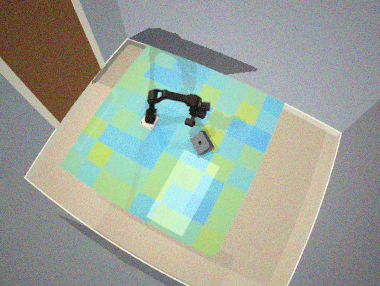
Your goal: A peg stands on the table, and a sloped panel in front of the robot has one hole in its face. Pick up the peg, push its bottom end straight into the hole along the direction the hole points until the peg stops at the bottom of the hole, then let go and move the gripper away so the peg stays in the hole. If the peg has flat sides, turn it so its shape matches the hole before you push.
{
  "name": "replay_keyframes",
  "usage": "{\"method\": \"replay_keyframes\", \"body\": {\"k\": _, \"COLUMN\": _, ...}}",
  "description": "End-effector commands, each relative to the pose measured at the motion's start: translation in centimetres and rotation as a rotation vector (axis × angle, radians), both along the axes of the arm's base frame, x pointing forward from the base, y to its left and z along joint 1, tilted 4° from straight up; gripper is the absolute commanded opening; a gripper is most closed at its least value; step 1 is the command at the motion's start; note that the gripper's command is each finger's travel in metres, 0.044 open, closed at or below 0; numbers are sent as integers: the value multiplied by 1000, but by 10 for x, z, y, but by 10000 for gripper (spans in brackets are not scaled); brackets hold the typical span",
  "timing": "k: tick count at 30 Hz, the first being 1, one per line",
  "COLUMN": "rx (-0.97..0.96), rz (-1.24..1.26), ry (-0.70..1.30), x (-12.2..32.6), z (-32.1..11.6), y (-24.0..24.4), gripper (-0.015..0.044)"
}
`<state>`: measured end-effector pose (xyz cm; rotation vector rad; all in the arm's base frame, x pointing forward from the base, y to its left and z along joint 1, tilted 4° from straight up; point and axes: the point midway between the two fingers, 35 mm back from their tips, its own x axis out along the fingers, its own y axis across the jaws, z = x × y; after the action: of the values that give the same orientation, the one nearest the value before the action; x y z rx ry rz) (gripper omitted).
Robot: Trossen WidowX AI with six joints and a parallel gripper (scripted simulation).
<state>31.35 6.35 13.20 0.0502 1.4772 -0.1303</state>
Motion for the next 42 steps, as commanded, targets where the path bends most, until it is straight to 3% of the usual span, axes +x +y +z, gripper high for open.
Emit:
{"method": "replay_keyframes", "body": {"k": 1, "rx": 10, "rz": -19, "ry": 17, "x": -3, "z": -3, "y": 10, "gripper": 440}}
{"method": "replay_keyframes", "body": {"k": 42, "rx": 9, "rz": -19, "ry": 17, "x": 1, "z": -63, "y": 7, "gripper": 440}}
